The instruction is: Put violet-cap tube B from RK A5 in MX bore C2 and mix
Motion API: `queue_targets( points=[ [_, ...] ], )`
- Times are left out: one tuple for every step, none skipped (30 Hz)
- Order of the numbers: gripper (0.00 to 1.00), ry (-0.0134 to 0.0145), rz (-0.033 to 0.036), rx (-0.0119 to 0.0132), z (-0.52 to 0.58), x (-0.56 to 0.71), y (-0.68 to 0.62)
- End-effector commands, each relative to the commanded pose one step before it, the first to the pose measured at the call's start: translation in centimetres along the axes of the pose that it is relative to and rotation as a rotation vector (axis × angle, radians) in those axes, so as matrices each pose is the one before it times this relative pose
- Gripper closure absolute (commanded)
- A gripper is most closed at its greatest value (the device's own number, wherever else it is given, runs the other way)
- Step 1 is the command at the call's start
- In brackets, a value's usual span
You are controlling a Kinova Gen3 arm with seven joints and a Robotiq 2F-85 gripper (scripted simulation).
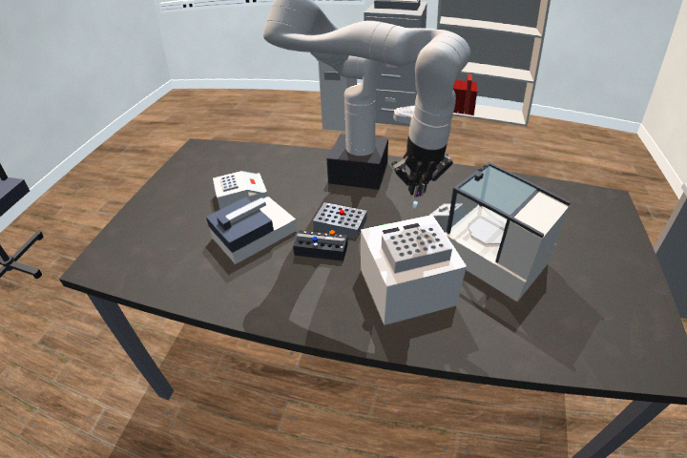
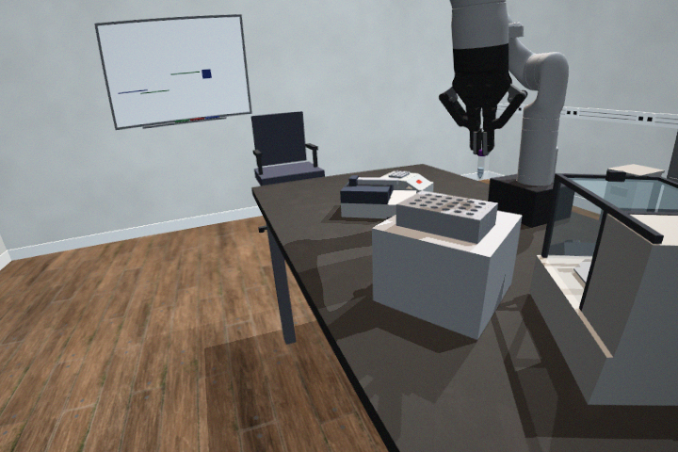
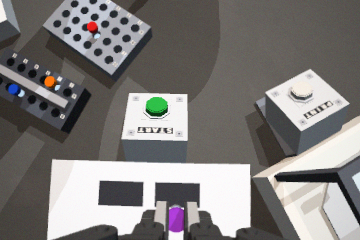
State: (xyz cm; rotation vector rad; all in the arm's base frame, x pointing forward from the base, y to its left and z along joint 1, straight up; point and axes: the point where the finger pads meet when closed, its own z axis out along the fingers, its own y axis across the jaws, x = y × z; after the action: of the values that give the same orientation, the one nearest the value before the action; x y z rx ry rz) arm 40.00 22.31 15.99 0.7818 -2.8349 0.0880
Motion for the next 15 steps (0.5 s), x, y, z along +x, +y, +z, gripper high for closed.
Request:
queue_targets(
  points=[
    [0.90, -0.00014, -0.00048, 0.00038, -0.325, -1.139, 0.053],
    [0.90, 0.00000, 0.00000, 0.00000, 0.000, 0.000, 0.000],
    [0.90, 0.00000, 0.00000, 0.00000, -0.071, -0.329, 0.011],
    [0.90, -0.00001, 0.00000, 0.00000, -0.069, -0.325, 0.012],
    [0.90, -0.00001, 0.00000, 0.00000, -0.069, -0.325, 0.012],
    [0.90, -0.00001, 0.00000, 0.00000, -0.069, -0.325, 0.012],
    [0.90, -0.00001, 0.00000, 0.00000, -0.069, -0.325, 0.012],
    [0.90, -0.00001, 0.00000, 0.00000, -0.069, -0.325, 0.012],
    [0.90, 0.00001, -0.00001, 0.00000, -0.074, -0.333, 0.011],
    [0.90, -0.00001, 0.00000, 0.00000, -0.070, -0.326, 0.012],
    [0.90, -0.00001, 0.00000, 0.00000, -0.070, -0.326, 0.012],
    [0.90, -0.00001, 0.00000, 0.00000, -0.070, -0.326, 0.012],
    [0.90, -0.00001, 0.00000, 0.00000, -0.070, -0.326, 0.012],
    [0.90, -0.00001, 0.00000, 0.00000, -0.070, -0.326, 0.012],
    [0.90, -0.00001, 0.00000, 0.00000, -0.070, -0.326, 0.012]
  ],
)
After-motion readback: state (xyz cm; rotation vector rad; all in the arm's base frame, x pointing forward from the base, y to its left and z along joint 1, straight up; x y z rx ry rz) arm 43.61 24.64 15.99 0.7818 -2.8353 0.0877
